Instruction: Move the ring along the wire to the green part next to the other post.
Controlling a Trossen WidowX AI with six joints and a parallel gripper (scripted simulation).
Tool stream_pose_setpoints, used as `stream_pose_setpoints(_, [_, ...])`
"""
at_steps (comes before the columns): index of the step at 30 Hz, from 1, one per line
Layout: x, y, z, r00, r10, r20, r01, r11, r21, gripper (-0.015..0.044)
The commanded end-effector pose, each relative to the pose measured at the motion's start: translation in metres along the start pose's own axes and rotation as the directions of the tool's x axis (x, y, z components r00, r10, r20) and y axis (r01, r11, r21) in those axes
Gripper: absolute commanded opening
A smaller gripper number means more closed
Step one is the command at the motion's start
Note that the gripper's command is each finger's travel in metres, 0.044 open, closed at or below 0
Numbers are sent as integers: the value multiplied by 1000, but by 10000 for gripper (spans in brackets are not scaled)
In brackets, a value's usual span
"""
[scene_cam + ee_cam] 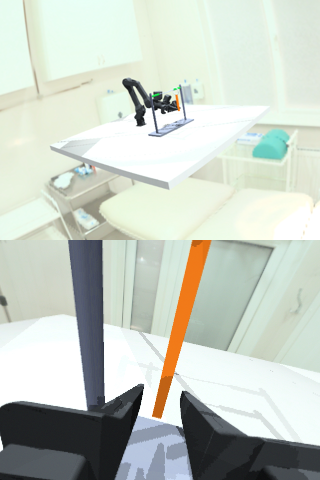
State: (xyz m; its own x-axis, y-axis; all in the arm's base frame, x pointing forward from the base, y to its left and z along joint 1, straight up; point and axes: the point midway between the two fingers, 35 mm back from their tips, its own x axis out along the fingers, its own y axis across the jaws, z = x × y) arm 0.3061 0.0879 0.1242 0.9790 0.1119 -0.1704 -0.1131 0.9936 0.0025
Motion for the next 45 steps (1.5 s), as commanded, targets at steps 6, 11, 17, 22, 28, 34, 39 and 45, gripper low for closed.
stream_pose_setpoints(6, [-14,-1,-2,1000,-5,-1,5,1000,5,160])
stream_pose_setpoints(11, [-14,-1,-2,1000,-5,-1,5,1000,5,160])
stream_pose_setpoints(17, [-14,-1,-2,1000,-5,-1,5,1000,5,160])
stream_pose_setpoints(22, [-14,-1,-2,1000,0,-1,0,1000,1,186])
stream_pose_setpoints(28, [-43,-1,-2,1000,0,-3,0,1000,1,344])
stream_pose_setpoints(34, [-55,-2,-5,1000,0,-3,0,1000,1,440])
stream_pose_setpoints(39, [-55,-2,-5,1000,0,-3,0,1000,1,440])
stream_pose_setpoints(45, [-55,-2,-5,1000,0,-3,0,1000,1,440])
